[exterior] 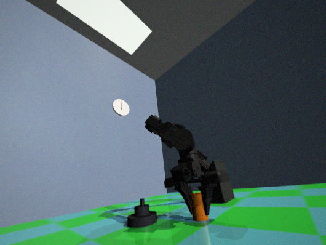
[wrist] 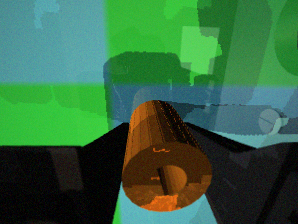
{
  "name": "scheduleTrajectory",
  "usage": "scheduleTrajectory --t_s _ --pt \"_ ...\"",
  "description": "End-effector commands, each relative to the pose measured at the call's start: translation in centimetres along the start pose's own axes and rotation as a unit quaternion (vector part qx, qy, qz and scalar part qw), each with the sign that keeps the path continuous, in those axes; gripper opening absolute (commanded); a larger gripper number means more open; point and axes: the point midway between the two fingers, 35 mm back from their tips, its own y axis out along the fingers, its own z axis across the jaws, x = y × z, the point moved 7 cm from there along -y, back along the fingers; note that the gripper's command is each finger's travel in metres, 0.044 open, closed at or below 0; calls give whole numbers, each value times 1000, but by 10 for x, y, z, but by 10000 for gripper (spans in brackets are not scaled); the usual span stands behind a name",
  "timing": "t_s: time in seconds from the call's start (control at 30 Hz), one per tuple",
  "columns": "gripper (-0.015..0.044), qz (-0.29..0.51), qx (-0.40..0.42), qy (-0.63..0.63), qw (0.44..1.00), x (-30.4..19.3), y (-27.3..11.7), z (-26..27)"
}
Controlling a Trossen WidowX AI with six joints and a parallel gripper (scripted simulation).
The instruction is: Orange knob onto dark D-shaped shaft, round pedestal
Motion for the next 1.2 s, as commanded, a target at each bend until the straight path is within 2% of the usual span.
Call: scheduleTrajectory --t_s 0.0,0.13,0.83,1.17 --pt "92 0 -2 -2 1000 0 1 0" --pt "0 -22 14 22 999 3 -14 3" --pt "0 -1 2 -2 1000 -1 -136 6" --pt "0 0 3 -3 1000 3 -138 0"
